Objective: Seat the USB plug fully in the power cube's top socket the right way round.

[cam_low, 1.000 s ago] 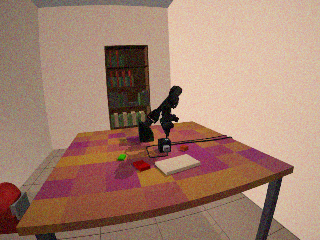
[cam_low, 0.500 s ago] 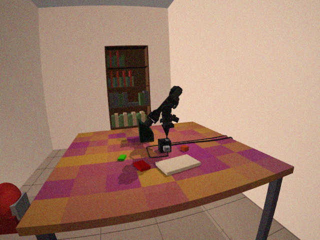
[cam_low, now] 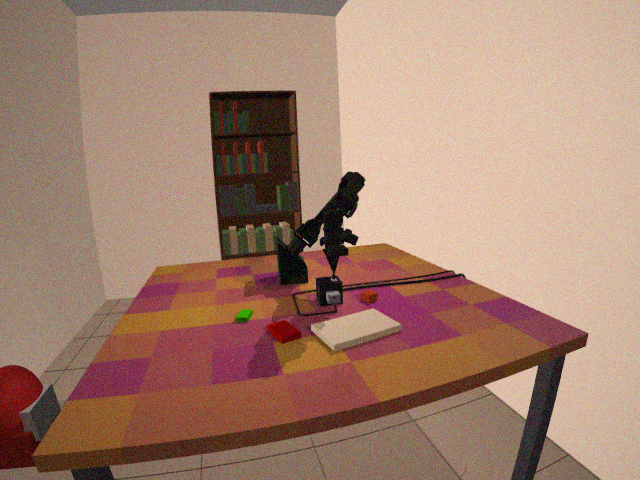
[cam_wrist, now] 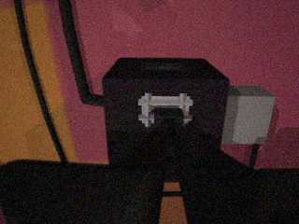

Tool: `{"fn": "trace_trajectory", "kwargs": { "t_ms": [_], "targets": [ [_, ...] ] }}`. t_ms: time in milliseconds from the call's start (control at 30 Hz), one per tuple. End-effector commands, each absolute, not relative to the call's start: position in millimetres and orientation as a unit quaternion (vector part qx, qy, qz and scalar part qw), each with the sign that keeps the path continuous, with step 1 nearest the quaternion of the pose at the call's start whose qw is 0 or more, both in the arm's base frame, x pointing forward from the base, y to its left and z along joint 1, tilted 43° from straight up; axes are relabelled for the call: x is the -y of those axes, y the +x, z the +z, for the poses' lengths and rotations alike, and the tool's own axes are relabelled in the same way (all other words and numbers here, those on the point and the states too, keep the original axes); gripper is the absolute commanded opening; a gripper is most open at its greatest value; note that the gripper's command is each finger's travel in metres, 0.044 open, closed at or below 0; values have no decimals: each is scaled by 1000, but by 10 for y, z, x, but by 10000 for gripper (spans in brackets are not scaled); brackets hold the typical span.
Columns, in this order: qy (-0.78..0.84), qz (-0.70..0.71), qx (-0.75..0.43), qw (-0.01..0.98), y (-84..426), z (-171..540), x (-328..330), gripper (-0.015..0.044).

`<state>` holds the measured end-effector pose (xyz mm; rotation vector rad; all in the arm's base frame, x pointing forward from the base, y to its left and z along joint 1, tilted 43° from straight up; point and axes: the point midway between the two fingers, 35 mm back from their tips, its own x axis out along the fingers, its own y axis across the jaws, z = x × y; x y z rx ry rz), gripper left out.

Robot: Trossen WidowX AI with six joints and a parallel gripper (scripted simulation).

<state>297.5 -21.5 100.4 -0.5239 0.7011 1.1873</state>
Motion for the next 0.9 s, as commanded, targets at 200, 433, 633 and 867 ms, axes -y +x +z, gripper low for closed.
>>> {"fn": "trace_trajectory", "kwargs": {
  "t_ms": [200, 433, 633, 867],
  "targets": [
    [-239, 541, -320, 740, 2964, 1044, 251, 0],
    [-239, 541, -320, 740, 2954, 1078, 281, 0],
    [-239, 541, -320, 740, 2946, 1107, 308, 0],
    [-239, 541, -320, 740, 2936, 1140, 338, 0]
  ]
}}
